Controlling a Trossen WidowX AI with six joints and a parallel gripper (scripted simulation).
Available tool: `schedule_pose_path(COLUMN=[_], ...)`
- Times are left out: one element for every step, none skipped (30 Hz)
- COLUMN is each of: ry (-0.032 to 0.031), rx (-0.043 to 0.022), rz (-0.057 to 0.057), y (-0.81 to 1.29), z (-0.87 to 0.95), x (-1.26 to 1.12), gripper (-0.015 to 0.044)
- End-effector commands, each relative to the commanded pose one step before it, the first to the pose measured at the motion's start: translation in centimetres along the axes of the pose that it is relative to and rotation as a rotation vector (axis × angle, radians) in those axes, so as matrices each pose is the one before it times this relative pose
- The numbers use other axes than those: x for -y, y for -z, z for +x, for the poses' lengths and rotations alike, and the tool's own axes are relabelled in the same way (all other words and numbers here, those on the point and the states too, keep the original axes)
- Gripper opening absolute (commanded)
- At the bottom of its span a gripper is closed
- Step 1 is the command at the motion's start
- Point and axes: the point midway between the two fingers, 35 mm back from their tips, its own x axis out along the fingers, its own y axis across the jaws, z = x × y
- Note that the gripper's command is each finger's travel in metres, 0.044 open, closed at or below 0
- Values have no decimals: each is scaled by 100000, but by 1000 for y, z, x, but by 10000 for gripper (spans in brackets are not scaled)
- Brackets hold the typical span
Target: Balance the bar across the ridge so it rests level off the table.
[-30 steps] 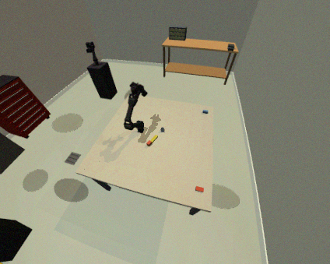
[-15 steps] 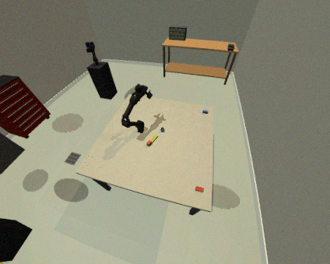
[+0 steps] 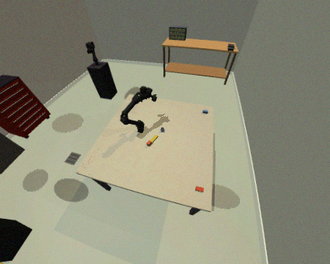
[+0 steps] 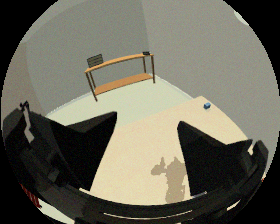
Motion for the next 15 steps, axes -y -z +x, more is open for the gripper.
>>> schedule_pose_path(ry=[7032, 1651, 1628, 1604, 1580, 1554, 1528, 1501, 1474, 1446, 1417, 1387, 1358, 1327, 1296], rx=[-4067, -899, -930, -959, -989, -1017, -1045, -1073, -1100, -1126, -1152, -1177, -1202, -1226, -1249], rz=[-4954, -1209, -1194, -1178, -1163, -1148, -1133, -1118, -1104, -1089, -1074, -1059, -1045, -1031, -1016], y=[812, 170, 177, 184, 191, 198, 205, 212, 218, 225, 232, 238, 245, 252, 258], z=[767, 167, 167, 166, 166, 166, 166, 165, 165, 165, 165, 164, 164, 164, 164], x=[1909, 451, 449, 447, 444, 442, 439, 436, 433, 429, 426, 422, 418, 414, 410], gripper=[315, 315, 315, 315, 315, 315, 315, 315, 315, 315, 315, 315, 315, 315, 315])
